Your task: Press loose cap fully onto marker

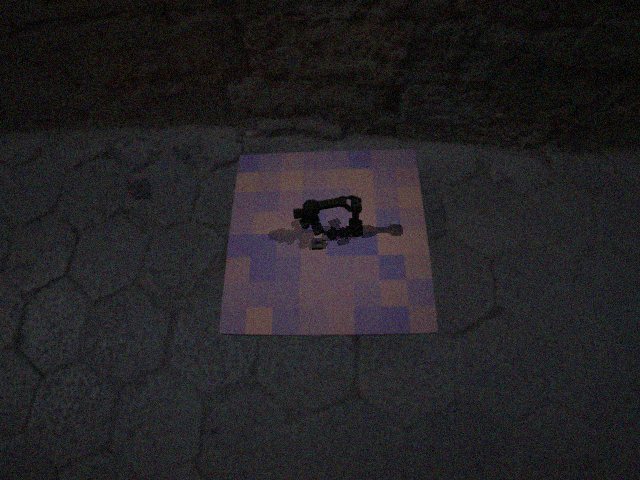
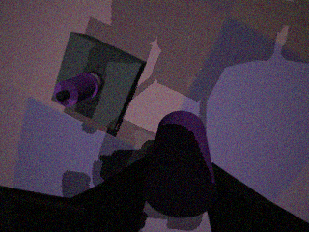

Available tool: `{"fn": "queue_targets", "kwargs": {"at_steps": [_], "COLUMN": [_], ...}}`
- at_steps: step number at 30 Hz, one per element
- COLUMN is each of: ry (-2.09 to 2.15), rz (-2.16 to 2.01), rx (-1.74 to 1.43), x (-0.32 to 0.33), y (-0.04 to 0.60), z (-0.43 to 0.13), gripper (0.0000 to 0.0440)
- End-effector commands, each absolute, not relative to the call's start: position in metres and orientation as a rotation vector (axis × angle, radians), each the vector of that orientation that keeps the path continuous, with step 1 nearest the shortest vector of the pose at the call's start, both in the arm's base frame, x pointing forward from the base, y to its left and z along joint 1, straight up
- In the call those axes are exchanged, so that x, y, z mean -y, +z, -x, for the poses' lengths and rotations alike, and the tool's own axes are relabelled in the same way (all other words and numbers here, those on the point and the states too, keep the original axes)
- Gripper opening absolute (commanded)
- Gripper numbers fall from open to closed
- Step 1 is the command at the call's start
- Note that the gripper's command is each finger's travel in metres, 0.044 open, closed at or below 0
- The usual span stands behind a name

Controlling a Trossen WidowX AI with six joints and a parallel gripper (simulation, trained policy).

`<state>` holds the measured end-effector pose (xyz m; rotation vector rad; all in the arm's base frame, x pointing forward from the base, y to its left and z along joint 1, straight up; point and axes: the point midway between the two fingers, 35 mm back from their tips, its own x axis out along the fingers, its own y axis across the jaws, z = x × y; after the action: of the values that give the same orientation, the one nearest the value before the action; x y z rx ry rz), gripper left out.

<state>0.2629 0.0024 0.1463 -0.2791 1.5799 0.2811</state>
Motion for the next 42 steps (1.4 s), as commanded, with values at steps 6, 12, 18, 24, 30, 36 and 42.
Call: {"fn": "queue_targets", "kwargs": {"at_steps": [6,12,18,24,30,36,42], "ry": [0.317,0.344,0.364,0.377,0.388,0.397,0.421], "rz": [0.299,0.323,0.344,0.359,0.370,0.379,0.390], "rx": [-1.573,-1.575,-1.578,-1.589,-1.612,-1.634,-1.655], "x": [-0.033,-0.055,-0.070,-0.078,-0.081,-0.081,-0.080], "y": [0.155,0.159,0.162,0.160,0.152,0.142,0.126], "z": [-0.264,-0.262,-0.259,-0.256,-0.254,-0.252,-0.251], "gripper": [0.0000,0.0000,0.0000,0.0000,0.0000,0.0000,0.0000]}}
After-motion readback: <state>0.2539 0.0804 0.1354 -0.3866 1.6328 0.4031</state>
